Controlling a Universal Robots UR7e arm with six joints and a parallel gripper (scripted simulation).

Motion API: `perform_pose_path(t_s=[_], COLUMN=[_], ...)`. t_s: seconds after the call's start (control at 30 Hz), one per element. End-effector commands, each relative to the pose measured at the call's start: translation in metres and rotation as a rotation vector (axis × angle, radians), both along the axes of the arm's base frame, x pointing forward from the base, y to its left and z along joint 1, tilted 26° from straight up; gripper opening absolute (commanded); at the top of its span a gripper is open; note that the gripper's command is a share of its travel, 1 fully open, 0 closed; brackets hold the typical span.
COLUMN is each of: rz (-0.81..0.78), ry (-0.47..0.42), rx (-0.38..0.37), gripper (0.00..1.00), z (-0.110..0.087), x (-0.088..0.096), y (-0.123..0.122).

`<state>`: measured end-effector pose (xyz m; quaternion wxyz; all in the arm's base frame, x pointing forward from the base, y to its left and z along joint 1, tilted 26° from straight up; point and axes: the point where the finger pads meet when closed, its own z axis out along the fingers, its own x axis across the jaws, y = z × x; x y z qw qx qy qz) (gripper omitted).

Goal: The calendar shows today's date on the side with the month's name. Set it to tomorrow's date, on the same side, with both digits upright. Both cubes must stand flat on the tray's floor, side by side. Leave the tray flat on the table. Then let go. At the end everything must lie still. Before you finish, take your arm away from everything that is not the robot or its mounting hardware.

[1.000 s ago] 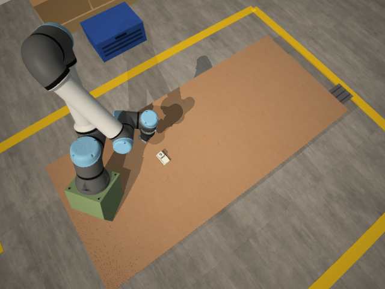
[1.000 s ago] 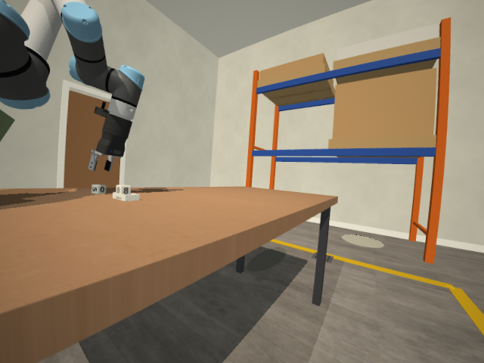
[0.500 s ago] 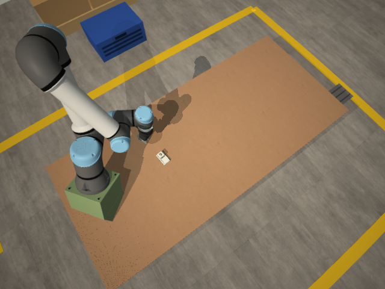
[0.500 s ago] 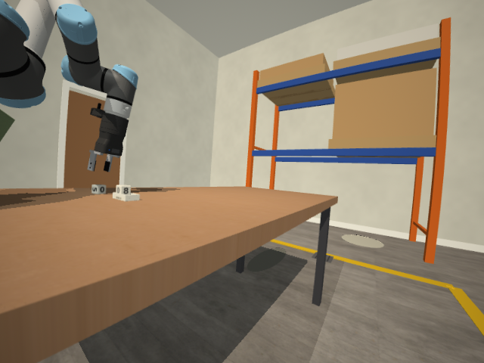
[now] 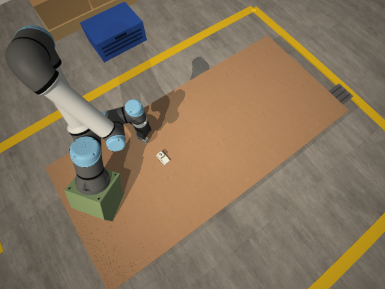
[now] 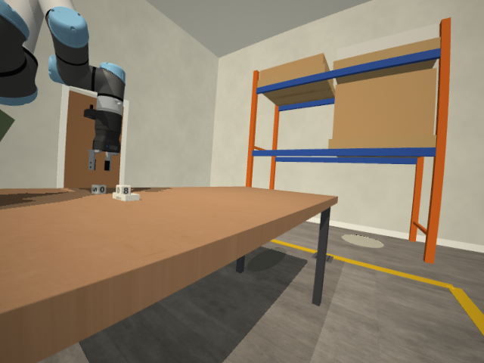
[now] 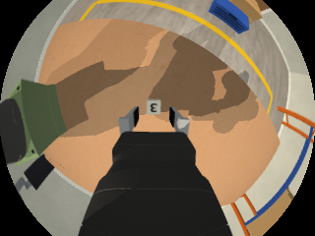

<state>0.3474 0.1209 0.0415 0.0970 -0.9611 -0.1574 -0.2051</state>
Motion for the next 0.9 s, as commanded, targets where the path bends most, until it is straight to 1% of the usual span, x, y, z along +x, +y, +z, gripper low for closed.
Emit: perform_pose_path(t_s=[0.0,0.5,0.77,0.8,0.87], rz=[-0.009,-0.009,-0.014,-0.014,-0.014], ry=[0.001,-0.001,-0.005,-0.005,-0.005], rx=[-0.011,-0.012,-0.012,-0.012,-0.012], gripper=[1.00,1.00,1.00,0.87,0.87], z=[-0.0013,-0.0005,0.0084,0.0084,0.0084], x=[-0.0005,-0.0001,-0.0023,-0.0023,-0.0023], y=[0.0000,-0.0004,-0.0032,-0.0032,-0.0032])
